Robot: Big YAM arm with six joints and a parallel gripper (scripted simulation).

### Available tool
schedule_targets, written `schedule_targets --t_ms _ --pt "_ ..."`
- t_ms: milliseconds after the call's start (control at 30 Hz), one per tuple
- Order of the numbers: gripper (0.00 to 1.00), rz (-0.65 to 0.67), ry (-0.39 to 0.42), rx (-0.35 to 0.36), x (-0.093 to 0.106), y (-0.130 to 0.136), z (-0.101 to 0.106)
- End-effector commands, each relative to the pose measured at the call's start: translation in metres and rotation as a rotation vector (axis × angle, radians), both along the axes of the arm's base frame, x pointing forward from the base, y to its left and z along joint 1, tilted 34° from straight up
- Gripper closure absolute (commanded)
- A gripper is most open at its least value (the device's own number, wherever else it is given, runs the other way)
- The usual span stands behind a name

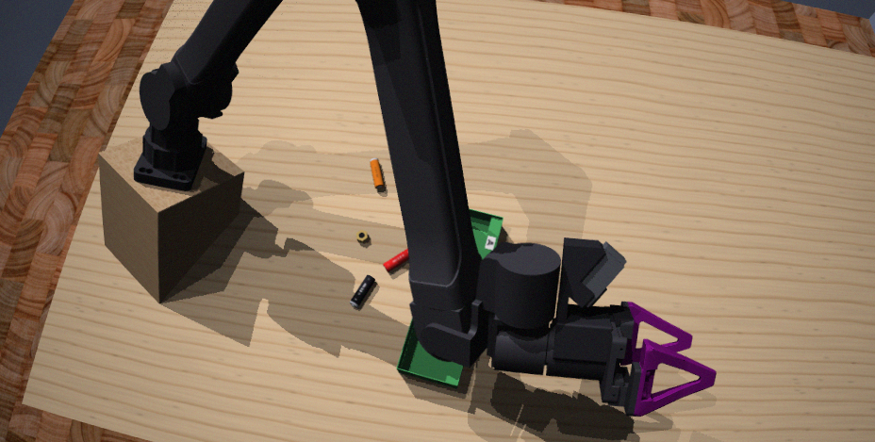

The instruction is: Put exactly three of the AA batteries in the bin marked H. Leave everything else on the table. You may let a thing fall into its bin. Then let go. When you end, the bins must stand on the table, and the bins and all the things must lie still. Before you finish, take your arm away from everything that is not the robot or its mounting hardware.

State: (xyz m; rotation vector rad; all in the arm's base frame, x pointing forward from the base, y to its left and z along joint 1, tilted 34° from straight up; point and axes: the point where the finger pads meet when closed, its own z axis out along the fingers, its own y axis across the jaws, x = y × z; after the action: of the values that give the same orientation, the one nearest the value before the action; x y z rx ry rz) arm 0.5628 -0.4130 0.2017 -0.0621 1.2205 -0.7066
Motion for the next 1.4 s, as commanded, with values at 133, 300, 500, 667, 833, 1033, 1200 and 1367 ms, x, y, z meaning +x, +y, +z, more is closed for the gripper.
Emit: schedule_targets --t_ms 133,300,500,667,833,1033,1200,1367 --pt "0.0 -0.005 -0.008 -0.007 -0.0017 -0.0027 0.0057" --pt "0.0 -0.005 -0.008 -0.007 -0.0017 -0.0027 0.0057" --pt "0.0 -0.005 -0.008 -0.007 -0.0017 -0.0027 0.0057" --pt "0.91 0.0 0.0 0.0 -0.0001 -0.0001 0.0002" --pt "0.91 0.0 0.0 0.0 -0.0001 -0.0001 0.0002" --pt "0.91 0.0 0.0 0.0 -0.0001 -0.0001 0.0002" --pt "0.91 0.0 0.0 0.0 -0.0001 -0.0001 0.0002" --pt "0.91 0.0 0.0 0.0 -0.0001 -0.0001 0.0002"
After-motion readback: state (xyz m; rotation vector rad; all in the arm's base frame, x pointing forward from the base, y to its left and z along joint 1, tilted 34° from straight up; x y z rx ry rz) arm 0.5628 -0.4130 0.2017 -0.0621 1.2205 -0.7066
